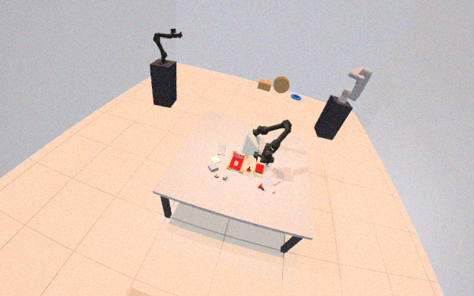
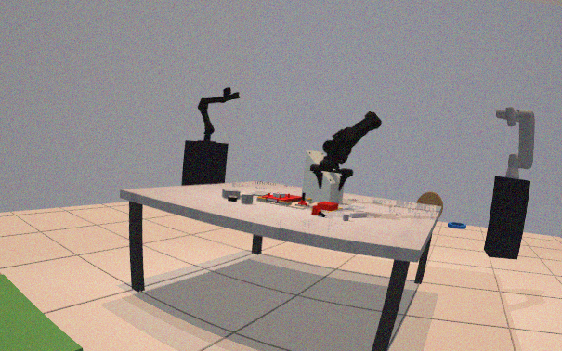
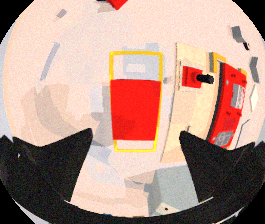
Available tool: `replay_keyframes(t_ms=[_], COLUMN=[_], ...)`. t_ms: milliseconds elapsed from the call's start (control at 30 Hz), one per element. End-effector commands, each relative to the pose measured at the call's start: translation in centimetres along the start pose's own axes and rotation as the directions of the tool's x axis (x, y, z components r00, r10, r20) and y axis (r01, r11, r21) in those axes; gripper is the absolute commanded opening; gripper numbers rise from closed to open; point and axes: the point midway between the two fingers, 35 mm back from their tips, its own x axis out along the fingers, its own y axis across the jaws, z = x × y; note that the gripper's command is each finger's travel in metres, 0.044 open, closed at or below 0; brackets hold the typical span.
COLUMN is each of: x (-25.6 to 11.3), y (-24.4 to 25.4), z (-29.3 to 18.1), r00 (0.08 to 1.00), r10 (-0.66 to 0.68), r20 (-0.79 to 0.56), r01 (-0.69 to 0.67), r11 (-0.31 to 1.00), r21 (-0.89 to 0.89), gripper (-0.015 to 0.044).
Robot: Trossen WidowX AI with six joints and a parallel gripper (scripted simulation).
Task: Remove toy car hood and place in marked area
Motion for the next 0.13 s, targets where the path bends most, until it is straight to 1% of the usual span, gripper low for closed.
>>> replay_keyframes(t_ms=[0, 100], x=[-0.05, -0.05], y=[0.12, 0.12], z=[-0.03, -0.03], r00=[1.0, 1.0], r10=[0.006, 0.006], r20=[-0.001, -0.001], r01=[-0.006, -0.006], r11=[1.0, 1.0], r21=[-0.003, -0.003], gripper=[0.044, 0.044])
